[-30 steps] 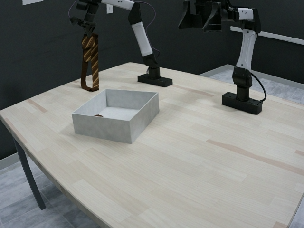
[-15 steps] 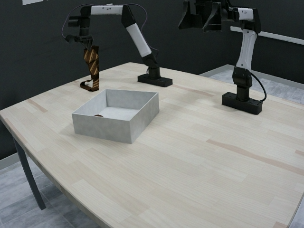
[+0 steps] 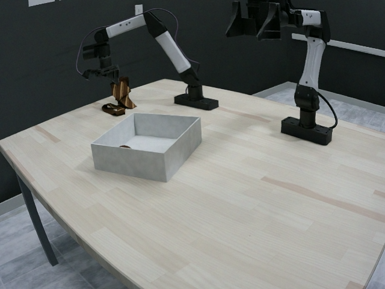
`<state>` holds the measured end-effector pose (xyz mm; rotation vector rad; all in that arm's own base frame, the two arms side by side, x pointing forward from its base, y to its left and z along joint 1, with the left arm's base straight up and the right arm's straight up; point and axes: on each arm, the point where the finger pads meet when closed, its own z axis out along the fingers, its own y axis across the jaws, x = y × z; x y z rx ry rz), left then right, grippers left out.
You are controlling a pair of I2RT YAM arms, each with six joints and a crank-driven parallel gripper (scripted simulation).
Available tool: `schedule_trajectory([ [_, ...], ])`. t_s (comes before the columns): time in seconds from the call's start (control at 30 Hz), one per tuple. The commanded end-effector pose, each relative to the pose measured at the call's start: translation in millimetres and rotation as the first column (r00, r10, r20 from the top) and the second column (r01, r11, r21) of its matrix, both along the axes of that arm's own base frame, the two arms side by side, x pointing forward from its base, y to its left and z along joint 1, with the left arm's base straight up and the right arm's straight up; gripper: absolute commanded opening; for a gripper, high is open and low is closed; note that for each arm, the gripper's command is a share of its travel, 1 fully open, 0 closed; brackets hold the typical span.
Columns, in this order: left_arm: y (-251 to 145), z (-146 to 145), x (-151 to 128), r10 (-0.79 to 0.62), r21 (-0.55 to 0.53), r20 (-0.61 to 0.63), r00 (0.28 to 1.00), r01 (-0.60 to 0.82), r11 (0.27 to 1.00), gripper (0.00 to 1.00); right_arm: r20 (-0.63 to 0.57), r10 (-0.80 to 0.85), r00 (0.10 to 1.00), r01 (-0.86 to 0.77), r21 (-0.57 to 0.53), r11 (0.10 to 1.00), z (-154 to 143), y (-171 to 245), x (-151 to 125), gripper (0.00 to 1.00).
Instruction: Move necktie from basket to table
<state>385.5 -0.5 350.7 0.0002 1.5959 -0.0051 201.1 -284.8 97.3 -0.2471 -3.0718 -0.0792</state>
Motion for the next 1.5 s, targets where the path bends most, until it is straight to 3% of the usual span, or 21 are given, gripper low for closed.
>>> schedule_trajectory([
  [0.0, 0, 0, 0, 0.0, 0.0, 0.0, 1.0, 0.0, 1.0, 1.0, 0.053, -0.011, 0.999, 0.013, -0.047, 0.999, -16, -10, 8, 0.05],
  [0.23, 0, 0, 0, 0.0, 0.0, 0.0, 1.0, 0.0, 1.0, 1.0, 0.053, -0.011, 0.999, 0.013, -0.047, 0.999, -44, -10, 8, 0.05],
  [0.47, 0, 0, 0, 0.0, 0.0, 0.0, 1.0, 0.0, 1.0, 1.0, 0.053, -0.011, 0.999, 0.014, -0.046, 0.999, -51, -10, 7, 0.05],
  [0.83, 0, 0, 0, 0.0, 0.0, 0.0, 1.0, 0.0, 1.0, 1.0, 0.053, -0.011, 0.999, 0.014, -0.046, 0.999, -51, -10, 7, 0.63],
  [0.9, 0, 0, 0, 0.0, 0.0, 0.0, 1.0, 0.0, 1.0, 1.0, 0.053, -0.011, 0.999, 0.014, -0.046, 0.999, -51, -10, 7, 0.63],
  [1.13, 0, 0, 0, 0.0, 0.0, 0.0, 1.0, 0.0, 1.0, 1.0, 0.053, -0.011, 0.999, 0.013, -0.046, 0.999, -51, -10, 7, 1.0],
  [1.47, 0, 0, 0, 0.0, 0.0, 0.0, 1.0, 0.0, 1.0, 1.0, 0.053, -0.011, 0.999, 0.013, -0.046, 0.999, -50, -10, 7, 1.0],
])
